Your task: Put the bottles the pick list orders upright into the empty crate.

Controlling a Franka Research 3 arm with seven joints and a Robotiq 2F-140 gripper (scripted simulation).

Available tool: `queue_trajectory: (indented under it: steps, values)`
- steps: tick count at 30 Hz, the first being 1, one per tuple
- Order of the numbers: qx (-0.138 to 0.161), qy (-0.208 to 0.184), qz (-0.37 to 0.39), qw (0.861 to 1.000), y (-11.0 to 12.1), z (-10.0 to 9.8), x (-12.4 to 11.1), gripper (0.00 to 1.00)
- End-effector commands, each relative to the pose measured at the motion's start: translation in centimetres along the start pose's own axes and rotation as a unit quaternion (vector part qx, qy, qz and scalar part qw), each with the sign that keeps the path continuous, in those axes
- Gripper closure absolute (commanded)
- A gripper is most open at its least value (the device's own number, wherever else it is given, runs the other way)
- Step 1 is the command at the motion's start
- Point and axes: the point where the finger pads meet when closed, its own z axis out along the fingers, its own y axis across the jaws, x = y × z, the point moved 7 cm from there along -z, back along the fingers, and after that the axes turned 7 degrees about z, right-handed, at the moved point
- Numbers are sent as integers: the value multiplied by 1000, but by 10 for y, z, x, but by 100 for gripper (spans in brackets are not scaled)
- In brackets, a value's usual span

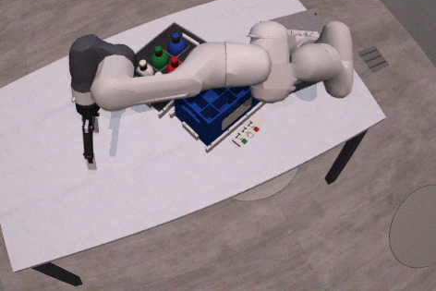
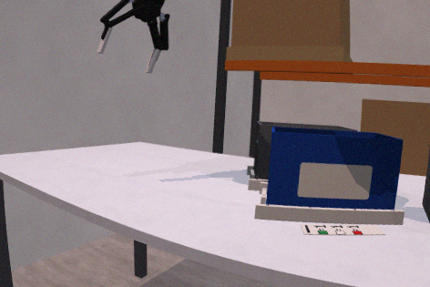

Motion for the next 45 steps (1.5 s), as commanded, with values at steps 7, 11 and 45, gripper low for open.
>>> queue_trajectory:
  steps: [7, 11, 45]
  values:
    - [0, 0, 0, 1000, 0, 0, 0, 0]
    - [0, 0, 0, 1000, 0, 0, 0, 0]
    - [23, -9, -182, 983, 40, -65, 22, 62]
